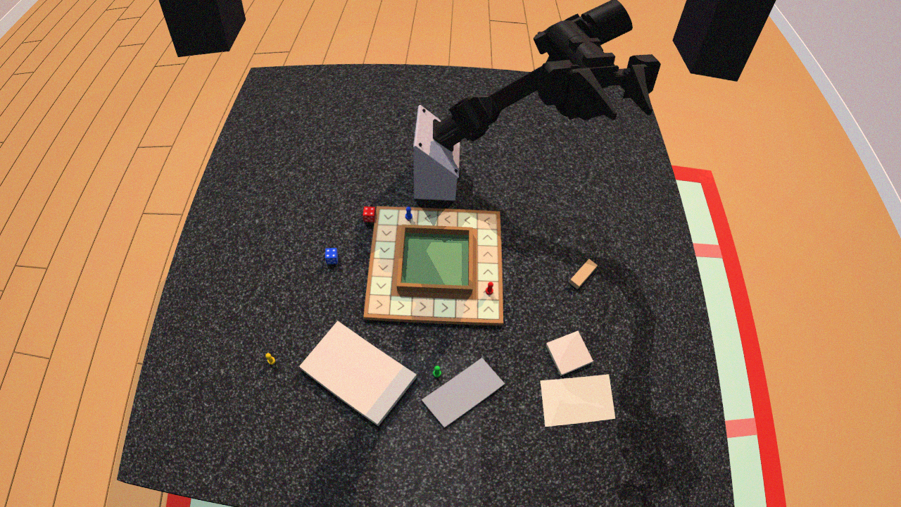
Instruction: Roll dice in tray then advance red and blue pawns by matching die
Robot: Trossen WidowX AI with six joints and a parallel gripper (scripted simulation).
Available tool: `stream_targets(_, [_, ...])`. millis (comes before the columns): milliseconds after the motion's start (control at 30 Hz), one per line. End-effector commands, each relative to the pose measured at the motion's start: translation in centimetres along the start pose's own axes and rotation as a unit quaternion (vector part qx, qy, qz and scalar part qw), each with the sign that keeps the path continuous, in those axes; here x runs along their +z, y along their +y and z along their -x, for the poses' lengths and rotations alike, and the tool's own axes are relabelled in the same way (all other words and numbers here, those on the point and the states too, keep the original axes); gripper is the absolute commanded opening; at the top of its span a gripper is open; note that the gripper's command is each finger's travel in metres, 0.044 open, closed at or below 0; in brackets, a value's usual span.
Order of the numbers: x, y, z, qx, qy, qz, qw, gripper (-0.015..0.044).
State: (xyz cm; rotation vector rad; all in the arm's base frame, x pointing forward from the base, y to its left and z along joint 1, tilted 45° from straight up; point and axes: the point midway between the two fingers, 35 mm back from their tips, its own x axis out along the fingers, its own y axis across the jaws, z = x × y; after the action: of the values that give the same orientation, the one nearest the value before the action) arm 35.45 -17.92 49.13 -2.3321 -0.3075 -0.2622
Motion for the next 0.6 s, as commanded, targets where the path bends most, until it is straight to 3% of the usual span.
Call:
stream_targets(0, [1.7,7.3,0.0,0.077,-0.006,-0.113,0.991,0.0275])
stream_targets(267, [6.0,18.3,2.0,0.205,-0.004,-0.290,0.935,0.0275])
stream_targets(567, [13.3,28.6,6.6,0.347,0.009,-0.477,0.807,0.0275])
